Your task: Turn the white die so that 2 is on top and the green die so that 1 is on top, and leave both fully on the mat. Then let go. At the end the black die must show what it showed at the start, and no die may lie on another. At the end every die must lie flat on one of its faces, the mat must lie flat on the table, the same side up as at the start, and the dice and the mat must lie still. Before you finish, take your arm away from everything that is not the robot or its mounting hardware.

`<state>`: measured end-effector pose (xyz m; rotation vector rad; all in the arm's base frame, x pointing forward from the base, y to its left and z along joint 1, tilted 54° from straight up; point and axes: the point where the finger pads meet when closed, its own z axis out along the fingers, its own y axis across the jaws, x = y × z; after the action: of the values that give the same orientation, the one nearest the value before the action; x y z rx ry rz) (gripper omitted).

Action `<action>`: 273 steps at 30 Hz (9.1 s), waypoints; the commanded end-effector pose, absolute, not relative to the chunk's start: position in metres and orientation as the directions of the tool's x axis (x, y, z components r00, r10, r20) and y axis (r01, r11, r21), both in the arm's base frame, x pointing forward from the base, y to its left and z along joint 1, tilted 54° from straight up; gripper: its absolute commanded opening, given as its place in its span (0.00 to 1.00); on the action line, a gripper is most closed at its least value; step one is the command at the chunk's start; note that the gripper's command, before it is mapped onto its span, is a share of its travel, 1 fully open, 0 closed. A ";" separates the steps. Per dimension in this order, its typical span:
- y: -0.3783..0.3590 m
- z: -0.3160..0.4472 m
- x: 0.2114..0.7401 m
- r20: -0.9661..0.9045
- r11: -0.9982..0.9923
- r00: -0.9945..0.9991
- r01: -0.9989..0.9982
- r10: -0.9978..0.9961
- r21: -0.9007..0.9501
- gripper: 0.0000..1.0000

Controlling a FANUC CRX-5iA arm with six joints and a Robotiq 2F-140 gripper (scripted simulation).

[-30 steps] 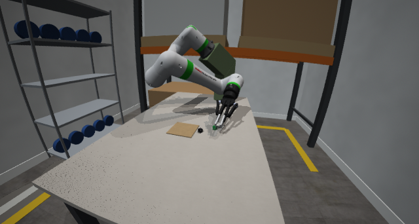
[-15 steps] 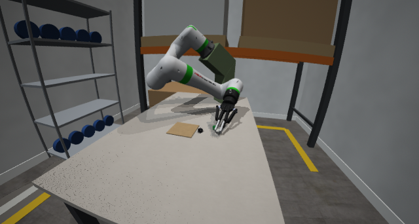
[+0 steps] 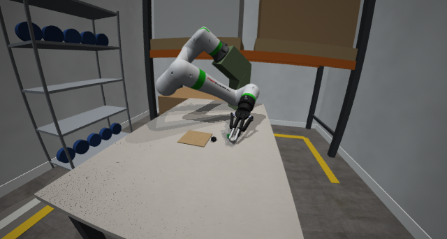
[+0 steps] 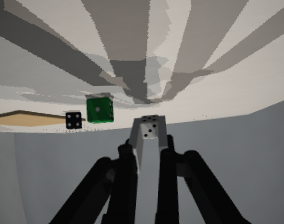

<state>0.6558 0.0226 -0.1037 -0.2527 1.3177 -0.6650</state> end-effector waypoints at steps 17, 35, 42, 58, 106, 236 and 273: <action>0.023 -0.104 0.656 -0.808 0.791 0.100 0.305 -0.580 -0.530 0.09; 0.020 -0.106 0.658 -0.808 0.791 0.100 0.305 -0.580 -0.530 0.09; 0.017 -0.109 0.661 -0.808 0.791 0.100 0.305 -0.580 -0.530 0.09; 0.016 -0.111 0.662 -0.808 0.791 0.100 0.305 -0.580 -0.530 0.09; 0.016 -0.111 0.662 -0.808 0.791 0.100 0.305 -0.580 -0.530 0.21; 0.081 -0.043 0.604 -0.778 0.787 -0.544 0.309 -0.315 -0.534 0.21; 0.092 -0.023 0.615 -0.602 0.791 -0.792 0.300 -0.105 -0.533 1.00</action>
<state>0.6146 0.0930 -0.0220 0.1462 2.3443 -0.8369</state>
